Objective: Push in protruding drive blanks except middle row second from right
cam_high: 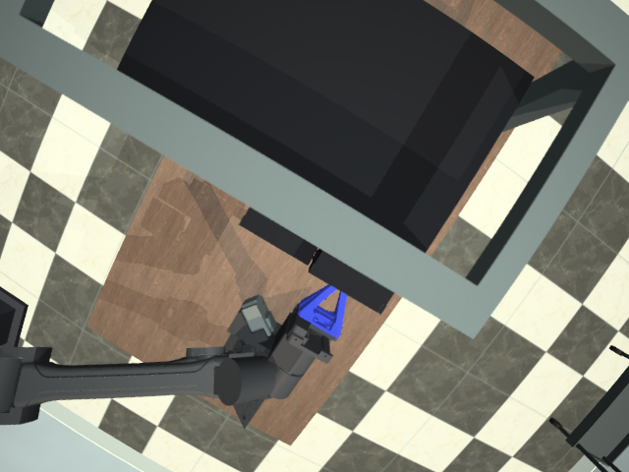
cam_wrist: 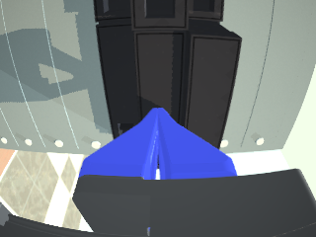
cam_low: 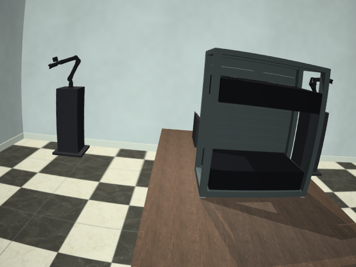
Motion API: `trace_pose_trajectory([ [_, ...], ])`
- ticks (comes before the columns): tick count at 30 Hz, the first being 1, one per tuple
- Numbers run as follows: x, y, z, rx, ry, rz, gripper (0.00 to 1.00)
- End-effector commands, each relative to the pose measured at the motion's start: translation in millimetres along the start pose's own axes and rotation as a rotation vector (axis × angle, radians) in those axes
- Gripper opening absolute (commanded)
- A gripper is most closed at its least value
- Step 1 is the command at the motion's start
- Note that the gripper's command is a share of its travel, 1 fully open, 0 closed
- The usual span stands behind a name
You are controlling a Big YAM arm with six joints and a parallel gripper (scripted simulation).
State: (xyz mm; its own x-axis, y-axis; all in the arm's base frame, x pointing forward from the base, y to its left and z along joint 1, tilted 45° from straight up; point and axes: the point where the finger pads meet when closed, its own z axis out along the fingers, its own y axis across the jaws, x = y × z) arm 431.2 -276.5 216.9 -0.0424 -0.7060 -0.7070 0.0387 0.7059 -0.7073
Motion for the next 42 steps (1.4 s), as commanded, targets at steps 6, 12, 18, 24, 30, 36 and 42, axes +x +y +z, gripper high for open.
trace_pose_trajectory([
  [6, -10, -19, 48.0, 0.003, -0.037, -0.028, 0.0],
  [12, -10, -19, 50.1, 0.003, -0.037, -0.028, 0.0],
  [18, -10, -19, 50.1, 0.003, -0.037, -0.028, 0.0],
  [24, -10, -19, 50.1, 0.003, -0.037, -0.028, 0.0],
  [30, -10, -19, 50.1, 0.003, -0.037, -0.028, 0.0],
  [36, -11, -19, 54.7, 0.002, -0.037, -0.028, 0.0],
  [42, -11, -20, 61.7, 0.002, -0.037, -0.028, 0.0],
])
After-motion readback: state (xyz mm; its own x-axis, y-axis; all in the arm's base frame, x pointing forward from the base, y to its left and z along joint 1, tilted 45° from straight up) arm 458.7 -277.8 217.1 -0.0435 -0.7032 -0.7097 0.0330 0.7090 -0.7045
